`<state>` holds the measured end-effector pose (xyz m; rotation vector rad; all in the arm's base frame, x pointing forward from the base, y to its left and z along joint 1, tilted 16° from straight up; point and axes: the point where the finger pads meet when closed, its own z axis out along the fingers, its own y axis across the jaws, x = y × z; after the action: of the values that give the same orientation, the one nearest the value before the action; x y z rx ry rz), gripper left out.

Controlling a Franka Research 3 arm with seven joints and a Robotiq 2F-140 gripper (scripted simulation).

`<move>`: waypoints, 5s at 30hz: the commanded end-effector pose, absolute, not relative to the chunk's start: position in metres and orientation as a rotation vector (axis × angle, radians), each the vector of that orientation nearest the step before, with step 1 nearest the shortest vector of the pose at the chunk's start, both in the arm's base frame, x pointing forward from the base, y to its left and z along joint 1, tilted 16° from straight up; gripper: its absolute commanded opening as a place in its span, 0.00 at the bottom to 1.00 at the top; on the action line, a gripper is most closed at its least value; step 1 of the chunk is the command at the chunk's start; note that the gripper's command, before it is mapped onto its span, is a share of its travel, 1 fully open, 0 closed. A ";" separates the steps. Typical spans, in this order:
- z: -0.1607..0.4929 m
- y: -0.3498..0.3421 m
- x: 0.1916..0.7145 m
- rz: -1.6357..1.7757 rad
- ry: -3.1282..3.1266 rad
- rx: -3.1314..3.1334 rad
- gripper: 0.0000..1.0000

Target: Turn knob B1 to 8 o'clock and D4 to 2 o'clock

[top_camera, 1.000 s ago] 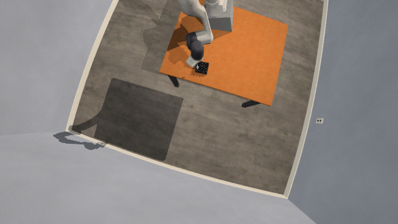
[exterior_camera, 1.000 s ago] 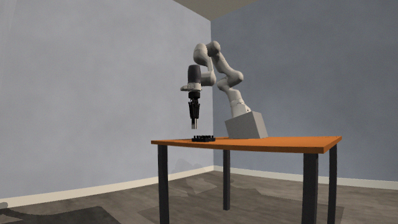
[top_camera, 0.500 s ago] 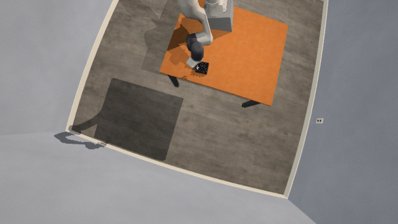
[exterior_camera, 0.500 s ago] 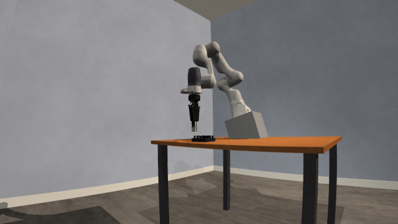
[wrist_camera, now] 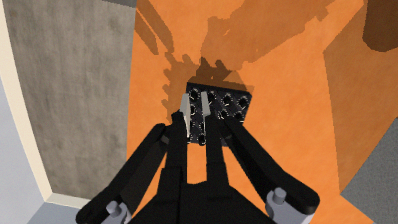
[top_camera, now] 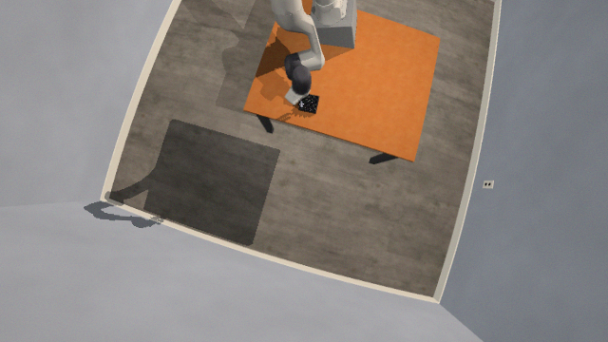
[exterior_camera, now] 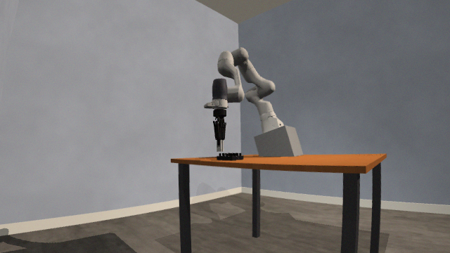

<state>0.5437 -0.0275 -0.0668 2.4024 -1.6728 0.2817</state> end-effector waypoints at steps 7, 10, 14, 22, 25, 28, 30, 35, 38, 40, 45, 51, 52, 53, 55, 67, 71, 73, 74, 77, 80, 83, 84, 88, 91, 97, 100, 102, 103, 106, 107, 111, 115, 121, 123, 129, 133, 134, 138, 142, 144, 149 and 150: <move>-0.070 -0.028 0.546 0.290 -1.678 2.404 0.12; -0.071 -0.028 0.546 0.290 -1.678 2.404 0.12; -0.071 -0.028 0.546 0.290 -1.678 2.404 0.12; -0.071 -0.028 0.546 0.290 -1.678 2.404 0.12; -0.071 -0.028 0.546 0.290 -1.678 2.404 0.12; -0.071 -0.028 0.546 0.290 -1.678 2.404 0.12; -0.071 -0.028 0.546 0.290 -1.678 2.404 0.12; -0.071 -0.028 0.546 0.290 -1.678 2.404 0.12; -0.071 -0.028 0.546 0.290 -1.678 2.404 0.12; -0.071 -0.028 0.546 0.290 -1.678 2.404 0.12; -0.071 -0.028 0.546 0.290 -1.678 2.404 0.12; -0.071 -0.028 0.546 0.290 -1.678 2.404 0.12; -0.071 -0.028 0.546 0.290 -1.678 2.404 0.12; -0.071 -0.028 0.546 0.290 -1.678 2.404 0.12; -0.071 -0.028 0.546 0.290 -1.678 2.404 0.12; -0.071 -0.027 0.547 0.290 -1.678 2.404 0.12; -0.071 -0.027 0.547 0.290 -1.678 2.404 0.12; -0.071 -0.027 0.547 0.290 -1.678 2.404 0.12; -0.071 -0.027 0.547 0.290 -1.678 2.404 0.12; -0.071 -0.027 0.547 0.290 -1.678 2.404 0.12; -0.071 -0.027 0.547 0.290 -1.678 2.404 0.12; -0.071 -0.027 0.547 0.290 -1.678 2.404 0.12; -0.071 -0.027 0.547 0.290 -1.678 2.404 0.12; -0.071 -0.027 0.547 0.290 -1.678 2.404 0.12; -0.071 -0.027 0.547 0.290 -1.678 2.404 0.12; -0.071 -0.027 0.547 0.290 -1.678 2.404 0.12; -0.071 -0.027 0.547 0.290 -1.678 2.404 0.12; -0.071 -0.027 0.547 0.290 -1.678 2.404 0.12; -0.071 -0.028 0.547 0.290 -1.678 2.404 0.12; -0.072 -0.028 0.547 0.290 -1.678 2.404 0.12; -0.072 -0.028 0.547 0.290 -1.678 2.404 0.12; -0.074 -0.028 0.547 0.290 -1.678 2.404 0.12; -0.078 -0.029 0.547 0.290 -1.678 2.404 0.12; -0.081 -0.030 0.547 0.290 -1.678 2.404 0.12; -0.082 -0.031 0.547 0.290 -1.678 2.404 0.12; -0.084 -0.031 0.548 0.290 -1.678 2.404 0.12; -0.084 -0.031 0.548 0.290 -1.678 2.404 0.12; -0.084 -0.031 0.548 0.290 -1.678 2.404 0.12; -0.084 -0.031 0.548 0.290 -1.678 2.404 0.12; -0.084 -0.031 0.548 0.290 -1.678 2.404 0.12; -0.084 -0.031 0.548 0.290 -1.678 2.404 0.12; -0.084 -0.031 0.548 0.290 -1.678 2.404 0.12; -0.084 -0.031 0.548 0.290 -1.678 2.404 0.12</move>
<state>0.5468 -0.0314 -0.0840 2.4045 -1.6757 0.2871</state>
